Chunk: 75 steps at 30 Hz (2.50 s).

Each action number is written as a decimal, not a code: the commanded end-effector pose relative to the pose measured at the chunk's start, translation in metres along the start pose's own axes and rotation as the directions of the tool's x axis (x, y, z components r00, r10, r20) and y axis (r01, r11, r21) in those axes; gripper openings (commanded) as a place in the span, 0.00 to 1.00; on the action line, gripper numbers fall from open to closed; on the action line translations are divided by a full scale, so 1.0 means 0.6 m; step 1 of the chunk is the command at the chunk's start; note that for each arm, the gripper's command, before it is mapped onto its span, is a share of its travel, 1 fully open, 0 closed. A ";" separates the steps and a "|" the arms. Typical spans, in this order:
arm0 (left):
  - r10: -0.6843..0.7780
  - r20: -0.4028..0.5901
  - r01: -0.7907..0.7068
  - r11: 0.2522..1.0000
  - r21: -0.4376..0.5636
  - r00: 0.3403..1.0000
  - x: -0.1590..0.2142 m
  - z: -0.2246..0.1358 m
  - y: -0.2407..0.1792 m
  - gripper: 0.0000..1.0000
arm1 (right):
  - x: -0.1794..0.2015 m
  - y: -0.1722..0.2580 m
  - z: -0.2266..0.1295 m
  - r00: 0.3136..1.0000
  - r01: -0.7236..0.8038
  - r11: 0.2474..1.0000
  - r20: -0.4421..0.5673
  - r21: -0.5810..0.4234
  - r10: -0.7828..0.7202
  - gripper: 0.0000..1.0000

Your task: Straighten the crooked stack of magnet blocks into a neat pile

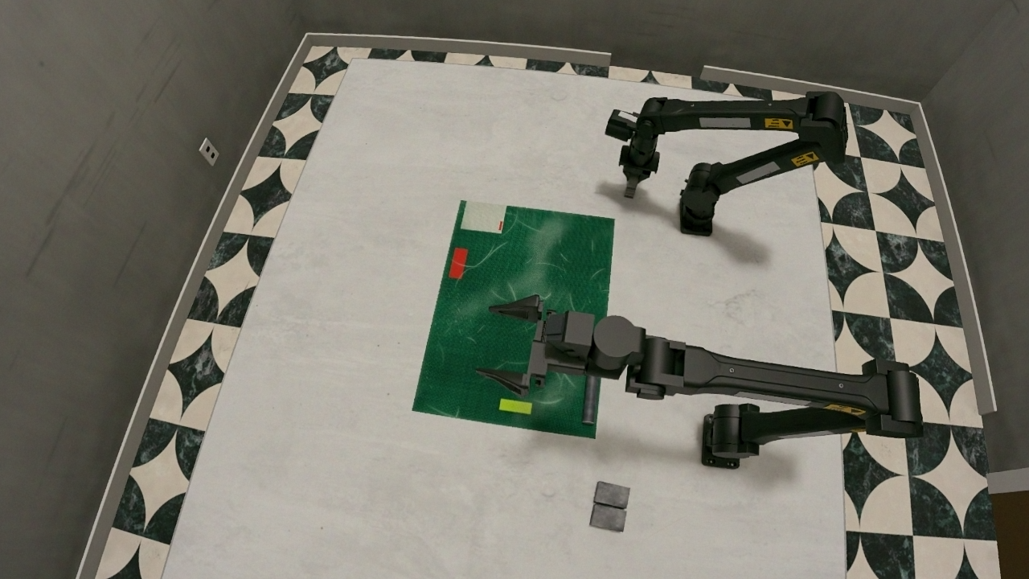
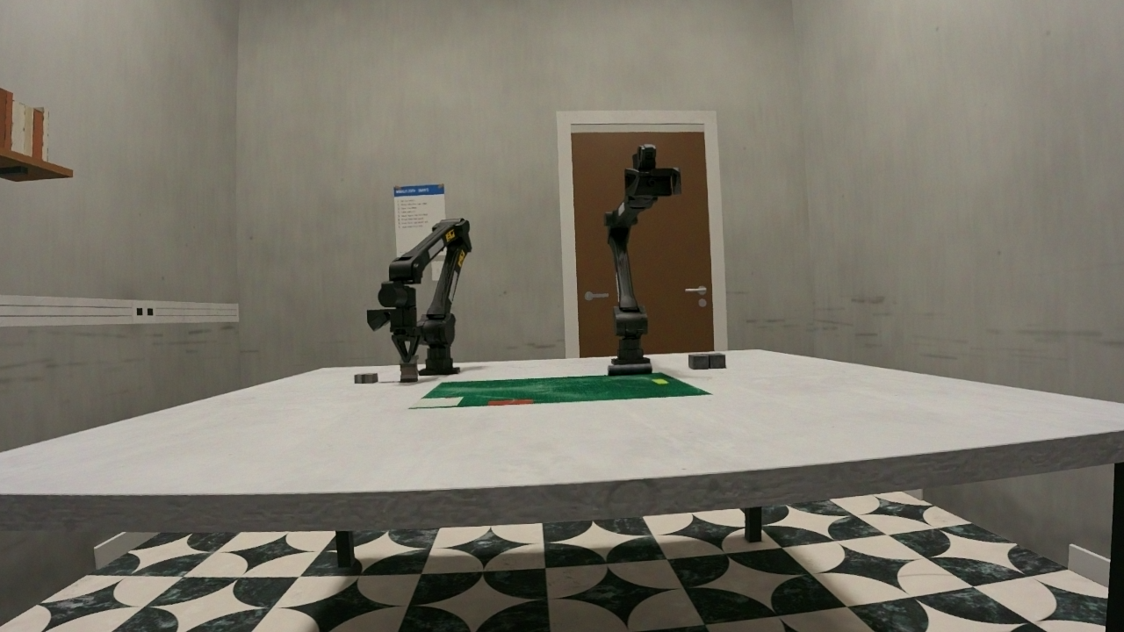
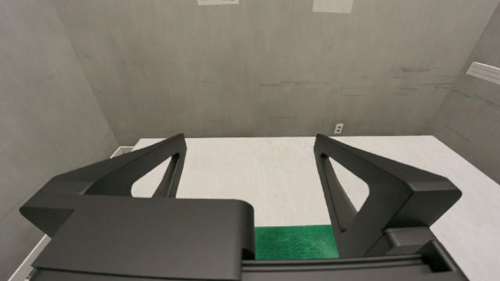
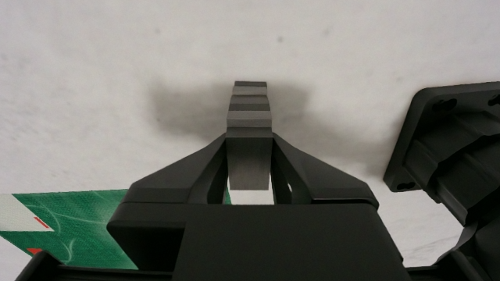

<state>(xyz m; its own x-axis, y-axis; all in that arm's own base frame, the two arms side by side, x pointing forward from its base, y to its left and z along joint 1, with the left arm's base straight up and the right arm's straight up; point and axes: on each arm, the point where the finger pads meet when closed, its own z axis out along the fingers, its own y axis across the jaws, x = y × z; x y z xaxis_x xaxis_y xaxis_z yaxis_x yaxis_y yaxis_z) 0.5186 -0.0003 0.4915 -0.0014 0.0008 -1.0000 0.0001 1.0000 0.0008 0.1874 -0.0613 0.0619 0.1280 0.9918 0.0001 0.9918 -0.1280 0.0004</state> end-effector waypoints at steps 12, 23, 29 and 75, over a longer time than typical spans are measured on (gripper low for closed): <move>-0.016 0.048 0.016 1.000 0.004 0.999 -0.043 -0.001 -0.004 1.00 | -0.006 0.012 -0.013 1.000 -0.005 1.000 0.005 -0.009 0.005 0.28; -0.016 0.048 0.016 1.000 0.004 0.999 -0.043 -0.001 -0.004 1.00 | -0.006 0.012 -0.013 1.000 -0.005 1.000 0.005 -0.009 0.005 0.27; -0.016 0.048 0.016 1.000 0.004 0.999 -0.043 -0.001 -0.004 1.00 | -0.006 0.012 -0.013 1.000 -0.005 1.000 0.005 -0.009 0.005 0.60; -0.016 0.048 0.016 1.000 0.004 0.999 -0.043 -0.001 -0.004 1.00 | -0.007 0.020 -0.092 0.996 0.092 0.995 0.014 -0.041 -0.091 0.79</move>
<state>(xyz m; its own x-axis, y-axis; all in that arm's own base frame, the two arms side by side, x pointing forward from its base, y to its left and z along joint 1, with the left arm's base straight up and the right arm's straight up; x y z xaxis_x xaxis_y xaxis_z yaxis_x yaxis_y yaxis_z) 0.5186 -0.0003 0.4915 -0.0014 0.0008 -1.0000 0.0001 1.0000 0.0008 0.1866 -0.0611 0.1020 0.0959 0.9954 -0.0010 0.9954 -0.0959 0.0030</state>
